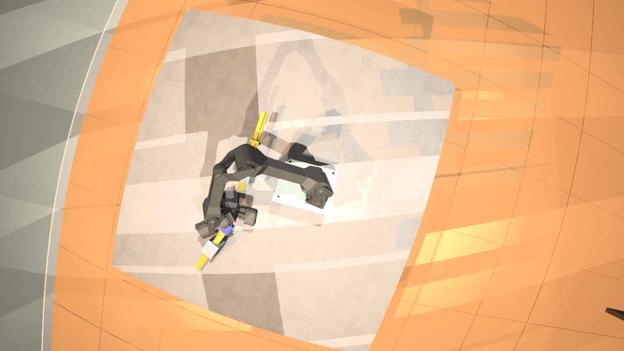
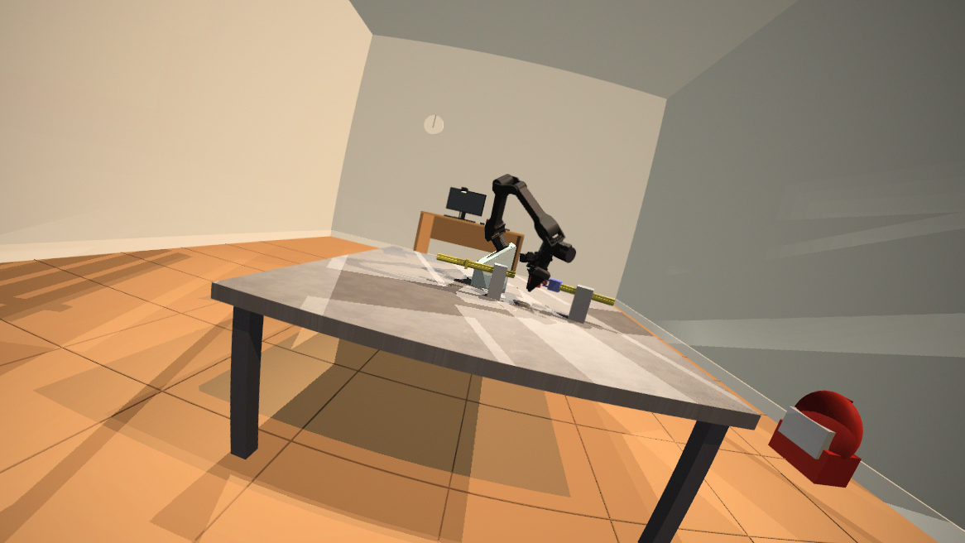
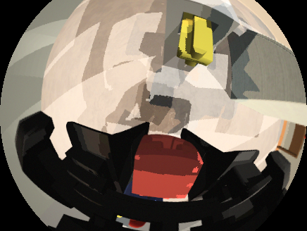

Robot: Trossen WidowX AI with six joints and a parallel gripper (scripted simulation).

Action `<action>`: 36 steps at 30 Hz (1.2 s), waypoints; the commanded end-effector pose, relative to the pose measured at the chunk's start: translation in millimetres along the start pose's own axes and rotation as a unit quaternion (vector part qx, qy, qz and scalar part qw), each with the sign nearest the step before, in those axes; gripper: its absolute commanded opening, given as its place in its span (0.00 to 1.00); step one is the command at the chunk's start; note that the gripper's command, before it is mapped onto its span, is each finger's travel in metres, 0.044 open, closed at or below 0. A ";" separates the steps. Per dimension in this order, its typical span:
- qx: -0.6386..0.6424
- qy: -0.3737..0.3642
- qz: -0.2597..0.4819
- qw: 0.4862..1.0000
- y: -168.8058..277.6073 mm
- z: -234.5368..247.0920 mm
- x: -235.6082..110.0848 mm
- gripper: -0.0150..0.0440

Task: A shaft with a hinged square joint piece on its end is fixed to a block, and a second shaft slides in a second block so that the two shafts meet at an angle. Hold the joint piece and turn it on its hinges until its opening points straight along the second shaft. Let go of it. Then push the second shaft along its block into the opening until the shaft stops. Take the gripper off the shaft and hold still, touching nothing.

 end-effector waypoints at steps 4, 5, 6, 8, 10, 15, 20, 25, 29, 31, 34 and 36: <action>0.003 0.000 -0.006 1.000 0.2 -0.3 -0.6 0.25; 0.003 -0.001 -0.006 1.000 0.2 -0.3 -0.6 0.25; 0.003 -0.001 -0.006 1.000 0.2 -0.3 -0.6 0.25; 0.003 -0.001 -0.007 1.000 0.2 -0.3 -0.6 0.25; 0.003 -0.001 -0.007 1.000 0.2 -0.3 -0.6 0.25; 0.002 -0.001 -0.005 1.000 0.2 -0.1 -0.5 0.25; 0.002 -0.001 -0.005 1.000 0.2 -0.1 -0.5 0.25; 0.002 -0.001 -0.005 1.000 0.2 -0.1 -0.5 0.48; 0.002 -0.001 -0.005 1.000 0.2 -0.1 -0.5 0.55; 0.002 -0.001 -0.005 1.000 0.2 -0.1 -0.5 0.64; 0.002 -0.001 -0.005 1.000 0.2 -0.1 -0.5 0.77; 0.002 -0.001 -0.005 1.000 0.2 -0.1 -0.5 0.86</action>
Point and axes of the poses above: the point midway between the two fingers, 35 mm back from their tips, its own x axis out along the fingers, its own z axis across the jaws, y = z × x, the point moved 4 cm from there along -x, back along the fingers, and after that the axes turned 11 degrees about x, right-handed, at the moved point
